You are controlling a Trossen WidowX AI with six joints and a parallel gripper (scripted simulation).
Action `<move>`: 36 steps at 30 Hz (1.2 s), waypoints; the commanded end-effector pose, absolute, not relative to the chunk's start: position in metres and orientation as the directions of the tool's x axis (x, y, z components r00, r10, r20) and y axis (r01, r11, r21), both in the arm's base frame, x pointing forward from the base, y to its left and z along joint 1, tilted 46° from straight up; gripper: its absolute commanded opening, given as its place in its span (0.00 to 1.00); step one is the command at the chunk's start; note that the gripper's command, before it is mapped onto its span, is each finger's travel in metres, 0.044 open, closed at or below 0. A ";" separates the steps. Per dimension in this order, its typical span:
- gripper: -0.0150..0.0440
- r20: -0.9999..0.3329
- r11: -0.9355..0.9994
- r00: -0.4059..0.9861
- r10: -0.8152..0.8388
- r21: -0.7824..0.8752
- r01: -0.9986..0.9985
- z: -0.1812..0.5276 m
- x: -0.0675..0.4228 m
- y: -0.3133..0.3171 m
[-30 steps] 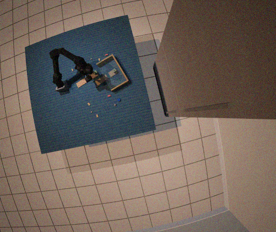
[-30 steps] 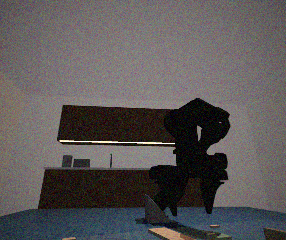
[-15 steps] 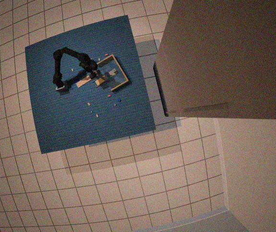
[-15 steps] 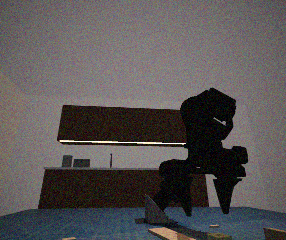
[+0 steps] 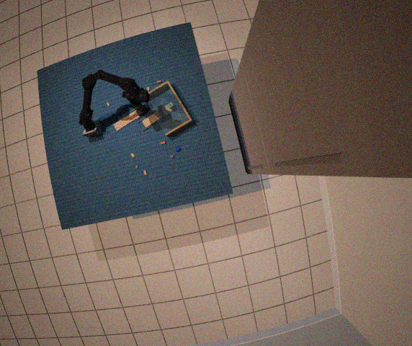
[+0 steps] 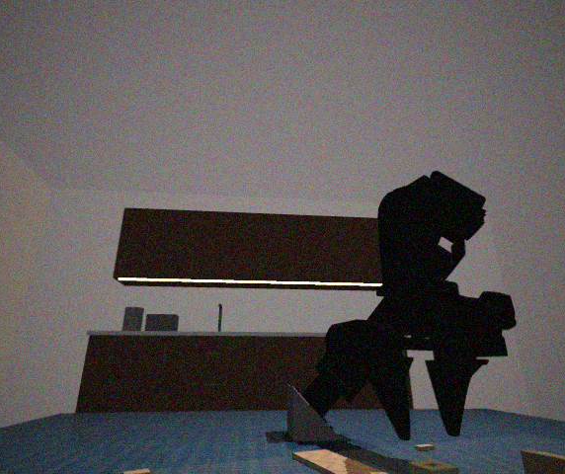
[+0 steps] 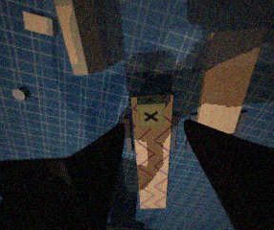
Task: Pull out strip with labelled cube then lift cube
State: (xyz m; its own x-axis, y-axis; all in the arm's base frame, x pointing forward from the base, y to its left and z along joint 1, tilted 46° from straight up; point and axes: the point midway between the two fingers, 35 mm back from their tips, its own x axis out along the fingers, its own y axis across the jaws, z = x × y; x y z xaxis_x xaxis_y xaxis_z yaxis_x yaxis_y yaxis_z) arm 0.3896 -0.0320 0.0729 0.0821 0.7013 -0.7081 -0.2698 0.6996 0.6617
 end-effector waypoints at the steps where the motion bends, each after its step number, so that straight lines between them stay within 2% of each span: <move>1: 0.68 -0.705 0.697 0.079 0.705 0.668 -0.262 0.067 0.390 -0.026; 28: 0.68 -0.703 0.695 0.079 0.707 0.669 -0.263 0.040 0.392 0.001; 32: 0.50 -0.706 0.697 0.078 0.704 0.665 -0.269 0.042 0.393 -0.001; 36: 0.45 -0.706 0.697 0.078 0.704 0.665 -0.269 0.042 0.393 -0.001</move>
State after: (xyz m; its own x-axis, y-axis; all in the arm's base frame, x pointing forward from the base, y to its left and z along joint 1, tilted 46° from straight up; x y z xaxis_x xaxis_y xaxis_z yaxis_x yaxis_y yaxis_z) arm 0.3923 -0.0006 0.0414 0.0783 0.7041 -0.7058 -0.2679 0.6968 0.6654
